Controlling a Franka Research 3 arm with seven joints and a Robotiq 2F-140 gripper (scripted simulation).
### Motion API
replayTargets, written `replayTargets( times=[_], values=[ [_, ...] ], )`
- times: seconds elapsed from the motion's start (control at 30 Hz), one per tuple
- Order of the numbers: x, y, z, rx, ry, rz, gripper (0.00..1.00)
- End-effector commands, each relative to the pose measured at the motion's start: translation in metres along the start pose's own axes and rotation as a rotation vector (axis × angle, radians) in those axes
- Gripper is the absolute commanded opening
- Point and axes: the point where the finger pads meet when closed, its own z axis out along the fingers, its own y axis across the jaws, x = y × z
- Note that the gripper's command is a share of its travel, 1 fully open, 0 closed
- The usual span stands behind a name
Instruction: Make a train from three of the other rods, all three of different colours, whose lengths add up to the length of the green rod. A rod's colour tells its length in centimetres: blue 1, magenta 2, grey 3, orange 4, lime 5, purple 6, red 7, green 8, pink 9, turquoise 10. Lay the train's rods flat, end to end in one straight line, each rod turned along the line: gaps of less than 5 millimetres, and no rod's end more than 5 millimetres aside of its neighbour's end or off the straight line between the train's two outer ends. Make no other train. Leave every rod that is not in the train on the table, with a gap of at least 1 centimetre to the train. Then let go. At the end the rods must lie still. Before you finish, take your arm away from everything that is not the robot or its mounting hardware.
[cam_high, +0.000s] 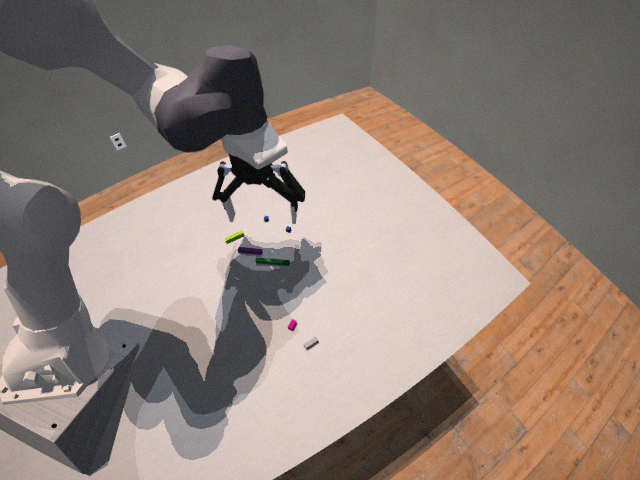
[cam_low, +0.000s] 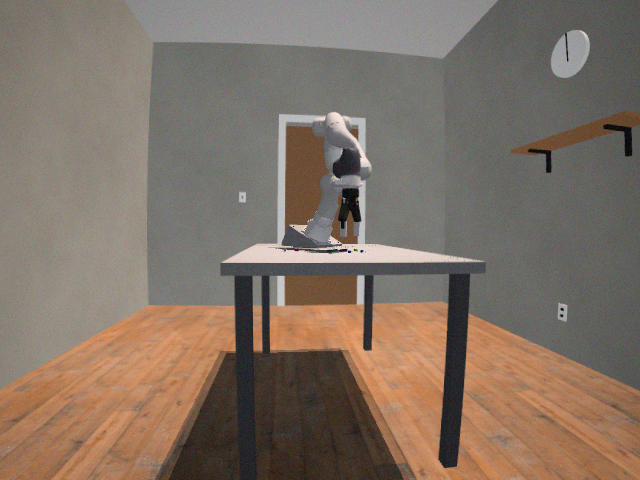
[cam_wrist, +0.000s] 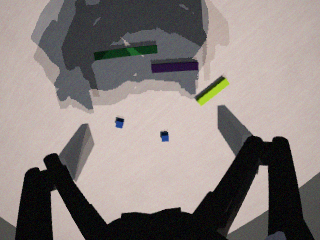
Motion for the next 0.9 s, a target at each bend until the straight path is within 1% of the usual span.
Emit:
replayTargets(
  times=[0.0, 0.87],
  values=[
    [-0.0024, 0.0004, 0.0001, 0.008, -0.002, 0.142, 1.00],
    [-0.0025, 0.0005, 0.0002, 0.008, -0.002, 0.158, 1.00]
  ],
)
